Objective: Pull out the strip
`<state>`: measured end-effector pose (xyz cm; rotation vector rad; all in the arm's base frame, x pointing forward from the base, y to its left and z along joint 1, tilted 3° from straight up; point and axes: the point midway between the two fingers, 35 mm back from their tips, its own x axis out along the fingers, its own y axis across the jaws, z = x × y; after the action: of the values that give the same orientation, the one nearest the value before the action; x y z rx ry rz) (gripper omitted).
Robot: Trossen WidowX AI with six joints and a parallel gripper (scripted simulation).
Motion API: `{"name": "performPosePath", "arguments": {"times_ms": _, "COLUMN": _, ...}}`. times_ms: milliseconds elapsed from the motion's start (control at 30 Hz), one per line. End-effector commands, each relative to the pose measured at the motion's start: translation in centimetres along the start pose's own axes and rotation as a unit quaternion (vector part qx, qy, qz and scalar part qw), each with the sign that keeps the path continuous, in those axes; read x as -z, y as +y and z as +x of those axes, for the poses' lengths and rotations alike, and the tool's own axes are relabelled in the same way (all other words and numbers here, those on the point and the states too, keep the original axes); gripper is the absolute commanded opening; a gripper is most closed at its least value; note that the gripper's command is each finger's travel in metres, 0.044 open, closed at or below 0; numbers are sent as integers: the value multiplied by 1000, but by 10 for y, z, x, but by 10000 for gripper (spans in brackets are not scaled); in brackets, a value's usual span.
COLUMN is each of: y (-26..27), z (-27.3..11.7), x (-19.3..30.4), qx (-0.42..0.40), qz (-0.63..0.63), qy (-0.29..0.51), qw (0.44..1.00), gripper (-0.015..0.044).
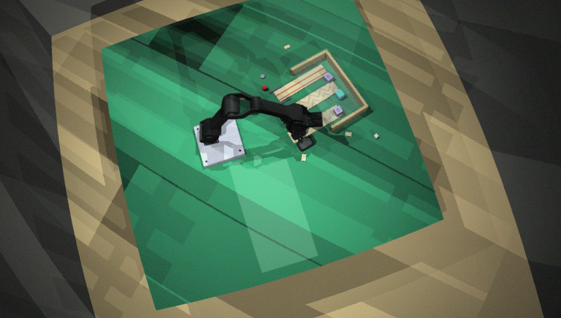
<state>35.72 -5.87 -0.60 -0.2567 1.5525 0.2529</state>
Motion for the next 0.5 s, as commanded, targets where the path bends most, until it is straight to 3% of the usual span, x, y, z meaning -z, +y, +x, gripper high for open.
{"name": "performPosePath", "arguments": {"times_ms": 0, "y": 0, "z": 5, "x": 15, "qx": -2, "qz": 1, "qy": 14, "qw": 1000, "gripper": 0}}
{"name": "performPosePath", "arguments": {"times_ms": 467, "y": 0, "z": 5, "x": 34, "qx": -2, "qz": 1, "qy": 14, "qw": 1000, "gripper": 0}}
